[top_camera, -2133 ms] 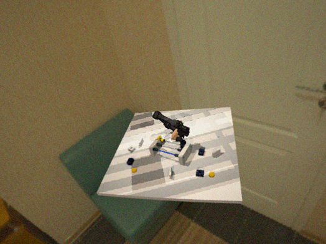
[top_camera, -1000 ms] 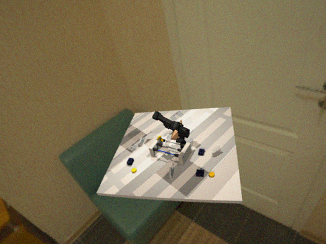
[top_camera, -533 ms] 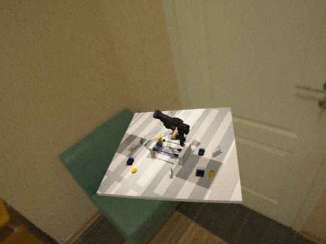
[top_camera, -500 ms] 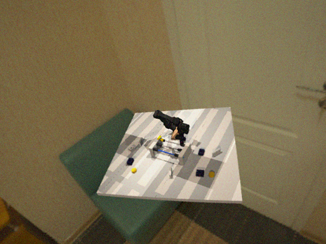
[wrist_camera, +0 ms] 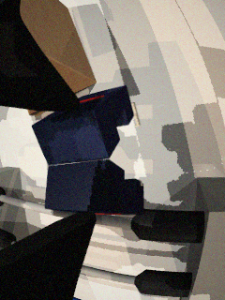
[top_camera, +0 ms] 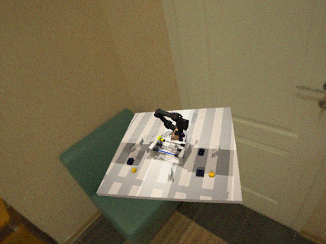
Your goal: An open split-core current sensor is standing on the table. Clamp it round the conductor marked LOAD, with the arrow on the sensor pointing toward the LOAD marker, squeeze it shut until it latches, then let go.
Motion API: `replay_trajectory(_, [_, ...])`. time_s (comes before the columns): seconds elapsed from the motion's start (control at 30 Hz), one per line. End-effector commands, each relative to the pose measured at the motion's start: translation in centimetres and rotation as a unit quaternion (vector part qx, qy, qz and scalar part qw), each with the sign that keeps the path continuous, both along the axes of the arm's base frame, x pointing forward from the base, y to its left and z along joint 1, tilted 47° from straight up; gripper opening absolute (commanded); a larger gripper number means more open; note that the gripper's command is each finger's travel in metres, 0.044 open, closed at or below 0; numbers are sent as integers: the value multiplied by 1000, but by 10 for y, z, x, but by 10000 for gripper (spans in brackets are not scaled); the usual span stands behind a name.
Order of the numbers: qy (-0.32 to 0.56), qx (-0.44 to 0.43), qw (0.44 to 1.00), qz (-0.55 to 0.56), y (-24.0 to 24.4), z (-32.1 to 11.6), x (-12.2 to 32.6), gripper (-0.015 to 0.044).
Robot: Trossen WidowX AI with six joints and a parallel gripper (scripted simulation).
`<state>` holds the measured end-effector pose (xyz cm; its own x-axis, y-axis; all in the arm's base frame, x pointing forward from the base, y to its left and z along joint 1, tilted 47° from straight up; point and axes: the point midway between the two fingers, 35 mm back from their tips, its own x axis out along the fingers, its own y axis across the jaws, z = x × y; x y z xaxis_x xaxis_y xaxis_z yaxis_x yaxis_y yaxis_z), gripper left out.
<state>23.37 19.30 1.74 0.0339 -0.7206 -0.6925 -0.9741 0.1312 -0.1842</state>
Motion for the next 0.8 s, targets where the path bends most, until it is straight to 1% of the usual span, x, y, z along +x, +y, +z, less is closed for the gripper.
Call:
replay_trajectory(0.0, [-18, 0, 1000, -18, 2, 4, 0, 0])
replay_trajectory(0.37, [-165, 4, 977, -138, -5, 11, 2, 0])
replay_trajectory(0.77, [-322, 16, 909, -265, -12, 19, 4, 0])
